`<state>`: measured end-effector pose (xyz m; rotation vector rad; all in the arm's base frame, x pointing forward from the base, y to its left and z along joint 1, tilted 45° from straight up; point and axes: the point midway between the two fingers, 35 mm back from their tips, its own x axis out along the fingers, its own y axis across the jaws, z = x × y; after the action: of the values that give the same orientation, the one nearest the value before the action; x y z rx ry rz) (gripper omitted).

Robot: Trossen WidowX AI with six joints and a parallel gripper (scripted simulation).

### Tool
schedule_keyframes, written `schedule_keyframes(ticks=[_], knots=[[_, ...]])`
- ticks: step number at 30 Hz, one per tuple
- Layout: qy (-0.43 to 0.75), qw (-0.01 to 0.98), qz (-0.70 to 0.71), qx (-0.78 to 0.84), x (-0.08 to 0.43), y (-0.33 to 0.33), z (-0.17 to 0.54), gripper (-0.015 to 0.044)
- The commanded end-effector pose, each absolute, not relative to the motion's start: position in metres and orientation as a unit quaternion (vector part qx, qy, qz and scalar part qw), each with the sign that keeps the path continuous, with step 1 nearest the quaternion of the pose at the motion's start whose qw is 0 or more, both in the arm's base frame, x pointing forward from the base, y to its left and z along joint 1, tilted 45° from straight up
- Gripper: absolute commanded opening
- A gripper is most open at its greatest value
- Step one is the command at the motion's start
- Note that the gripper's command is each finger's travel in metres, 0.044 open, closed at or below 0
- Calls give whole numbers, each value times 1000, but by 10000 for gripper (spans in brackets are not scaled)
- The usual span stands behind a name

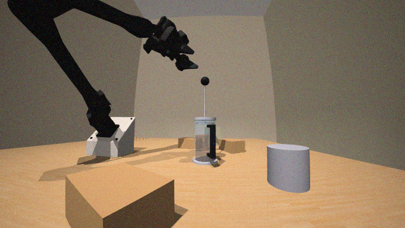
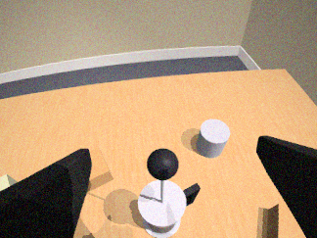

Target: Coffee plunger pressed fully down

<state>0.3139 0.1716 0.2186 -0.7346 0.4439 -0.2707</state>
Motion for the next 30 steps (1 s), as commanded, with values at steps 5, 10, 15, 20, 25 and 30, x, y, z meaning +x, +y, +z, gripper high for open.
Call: schedule_keyframes(ticks=[5, 10, 15, 20, 25, 30], knots=[[218, 898, -136, -357, 317, 153, 191, 440], [216, 899, -137, -357, 320, 136, 176, 440], [216, 899, -137, -357, 322, 135, 175, 440], [217, 899, -137, -356, 329, 133, 173, 440], [217, 899, -137, -356, 335, 130, 171, 440], [217, 899, -137, -356, 342, 126, 168, 440]])
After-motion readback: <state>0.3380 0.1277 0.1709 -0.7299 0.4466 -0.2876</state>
